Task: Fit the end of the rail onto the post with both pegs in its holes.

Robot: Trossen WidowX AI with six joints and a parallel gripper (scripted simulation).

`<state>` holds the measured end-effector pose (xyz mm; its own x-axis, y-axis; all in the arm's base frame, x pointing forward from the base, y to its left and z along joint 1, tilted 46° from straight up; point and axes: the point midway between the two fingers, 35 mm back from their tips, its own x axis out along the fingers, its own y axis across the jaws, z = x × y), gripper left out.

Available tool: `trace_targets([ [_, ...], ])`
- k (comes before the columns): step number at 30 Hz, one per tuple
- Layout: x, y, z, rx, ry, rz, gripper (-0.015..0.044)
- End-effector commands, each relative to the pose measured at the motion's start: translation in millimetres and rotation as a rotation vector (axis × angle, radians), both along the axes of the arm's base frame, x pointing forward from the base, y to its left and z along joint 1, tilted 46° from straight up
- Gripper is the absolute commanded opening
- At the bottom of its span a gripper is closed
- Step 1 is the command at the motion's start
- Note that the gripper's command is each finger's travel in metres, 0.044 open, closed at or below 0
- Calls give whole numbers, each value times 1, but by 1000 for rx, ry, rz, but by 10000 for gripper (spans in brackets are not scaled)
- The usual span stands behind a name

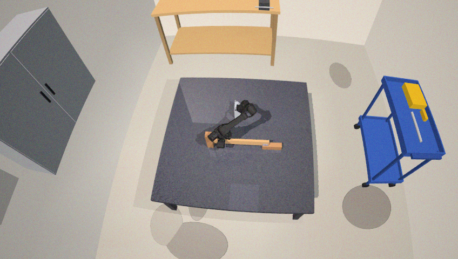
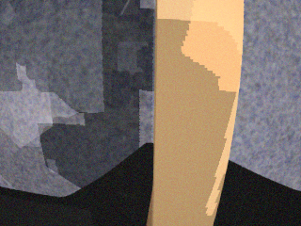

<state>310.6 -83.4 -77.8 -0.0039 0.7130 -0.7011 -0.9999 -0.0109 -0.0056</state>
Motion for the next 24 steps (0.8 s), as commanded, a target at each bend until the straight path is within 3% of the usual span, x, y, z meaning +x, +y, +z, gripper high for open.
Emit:
trace_targets([
  [1, 1, -7, 0, -10, -9, -6, 0],
  [24, 1, -10, -1, -10, -9, -6, 0],
])
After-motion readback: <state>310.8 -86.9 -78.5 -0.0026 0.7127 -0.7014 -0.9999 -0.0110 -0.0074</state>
